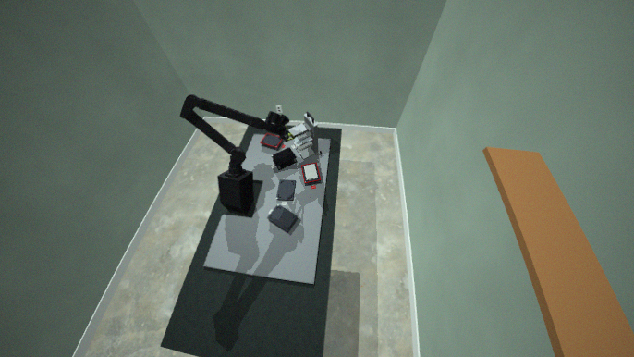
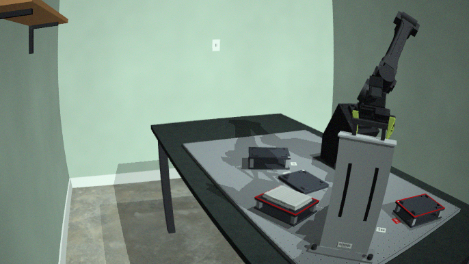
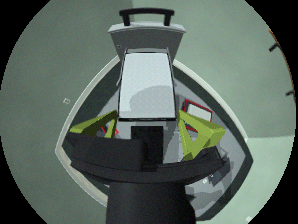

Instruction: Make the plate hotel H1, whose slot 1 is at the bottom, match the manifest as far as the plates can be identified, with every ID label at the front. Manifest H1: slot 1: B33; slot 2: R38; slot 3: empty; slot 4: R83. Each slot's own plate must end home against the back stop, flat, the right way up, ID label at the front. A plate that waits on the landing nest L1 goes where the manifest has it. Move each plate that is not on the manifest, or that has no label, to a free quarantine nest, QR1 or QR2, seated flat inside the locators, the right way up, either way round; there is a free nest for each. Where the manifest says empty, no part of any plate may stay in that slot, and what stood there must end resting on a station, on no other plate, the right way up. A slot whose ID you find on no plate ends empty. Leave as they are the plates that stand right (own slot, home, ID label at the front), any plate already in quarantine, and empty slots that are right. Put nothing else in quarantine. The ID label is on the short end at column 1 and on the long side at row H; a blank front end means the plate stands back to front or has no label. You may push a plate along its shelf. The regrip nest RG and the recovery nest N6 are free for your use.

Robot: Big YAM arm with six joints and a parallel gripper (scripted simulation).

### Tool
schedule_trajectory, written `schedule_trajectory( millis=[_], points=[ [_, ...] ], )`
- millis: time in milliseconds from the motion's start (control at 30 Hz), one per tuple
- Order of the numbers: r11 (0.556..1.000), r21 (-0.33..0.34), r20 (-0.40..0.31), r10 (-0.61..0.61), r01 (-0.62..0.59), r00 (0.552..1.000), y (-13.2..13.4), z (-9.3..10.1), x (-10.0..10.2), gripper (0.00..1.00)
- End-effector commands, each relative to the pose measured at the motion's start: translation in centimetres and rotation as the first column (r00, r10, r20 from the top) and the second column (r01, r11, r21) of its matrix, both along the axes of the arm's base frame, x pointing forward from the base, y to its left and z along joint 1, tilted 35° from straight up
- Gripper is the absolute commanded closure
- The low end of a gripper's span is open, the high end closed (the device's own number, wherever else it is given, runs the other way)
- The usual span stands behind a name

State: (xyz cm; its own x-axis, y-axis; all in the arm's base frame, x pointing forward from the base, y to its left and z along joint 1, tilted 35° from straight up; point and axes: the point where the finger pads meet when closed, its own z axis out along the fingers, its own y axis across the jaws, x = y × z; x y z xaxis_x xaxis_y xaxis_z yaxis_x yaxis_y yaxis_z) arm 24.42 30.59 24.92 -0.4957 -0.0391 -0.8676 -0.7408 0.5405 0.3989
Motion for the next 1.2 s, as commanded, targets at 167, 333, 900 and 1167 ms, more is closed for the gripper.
schedule_trajectory(
  millis=[167, 333, 900, 1167],
  points=[
    [1.000, 0.031, 0.029, -0.001, 0.001, 1.000, 0.5, 2.0, 0.4, 0.00],
    [1.000, 0.031, 0.029, -0.001, 0.001, 1.000, 0.5, 2.0, 0.4, 0.00],
    [1.000, 0.009, 0.013, -0.009, 0.008, 1.000, -1.9, 0.4, -1.1, 0.00],
    [1.000, 0.008, 0.013, -0.007, 0.007, 1.000, -2.7, -0.1, -2.1, 0.00]
  ],
)
